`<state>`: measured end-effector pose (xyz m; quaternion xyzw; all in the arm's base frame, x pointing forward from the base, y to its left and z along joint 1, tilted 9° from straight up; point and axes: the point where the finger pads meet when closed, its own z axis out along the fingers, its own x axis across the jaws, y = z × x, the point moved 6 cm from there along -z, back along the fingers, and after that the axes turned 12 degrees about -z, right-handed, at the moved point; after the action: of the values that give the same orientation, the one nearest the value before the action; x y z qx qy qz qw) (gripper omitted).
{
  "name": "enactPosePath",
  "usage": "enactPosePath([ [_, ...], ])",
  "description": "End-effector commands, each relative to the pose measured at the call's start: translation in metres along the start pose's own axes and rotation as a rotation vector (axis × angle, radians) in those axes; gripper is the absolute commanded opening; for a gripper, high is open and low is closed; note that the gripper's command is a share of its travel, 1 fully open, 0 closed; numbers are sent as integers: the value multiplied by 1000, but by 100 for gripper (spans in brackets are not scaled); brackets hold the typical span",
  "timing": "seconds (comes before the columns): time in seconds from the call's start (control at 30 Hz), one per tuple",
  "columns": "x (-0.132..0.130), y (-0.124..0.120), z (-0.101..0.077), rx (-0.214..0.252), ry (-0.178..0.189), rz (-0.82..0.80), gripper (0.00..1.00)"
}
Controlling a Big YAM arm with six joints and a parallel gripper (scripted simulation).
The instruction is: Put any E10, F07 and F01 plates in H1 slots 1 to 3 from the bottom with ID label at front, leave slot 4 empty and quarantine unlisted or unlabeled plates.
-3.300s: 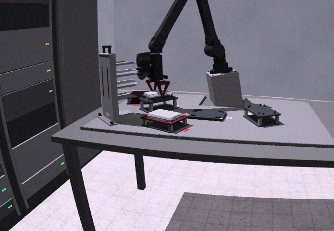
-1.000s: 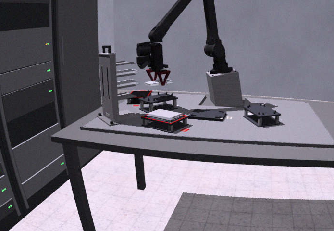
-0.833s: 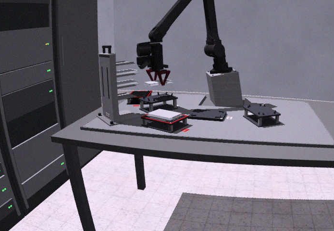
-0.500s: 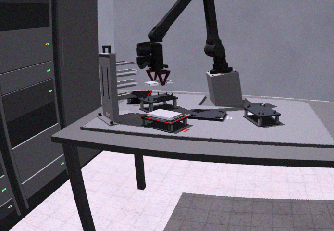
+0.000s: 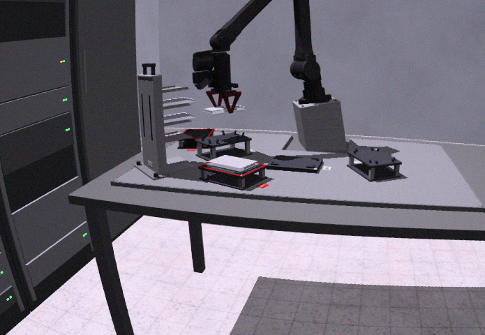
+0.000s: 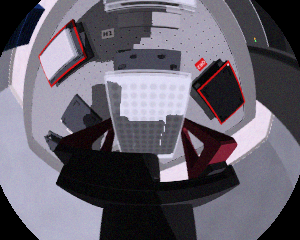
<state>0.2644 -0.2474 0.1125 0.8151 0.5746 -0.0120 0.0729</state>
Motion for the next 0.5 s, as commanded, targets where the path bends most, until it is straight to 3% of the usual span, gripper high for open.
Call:
enactPosePath([
  [0.0, -8, 28, -31, -78, -33, 1, 86],
  [0.03, -10, 27, -26, -59, -26, 5, 86],
  [0.1, -10, 27, -39, -79, -33, 7, 86],
  [0.47, -8, 26, -70, -82, -34, 2, 86],
])
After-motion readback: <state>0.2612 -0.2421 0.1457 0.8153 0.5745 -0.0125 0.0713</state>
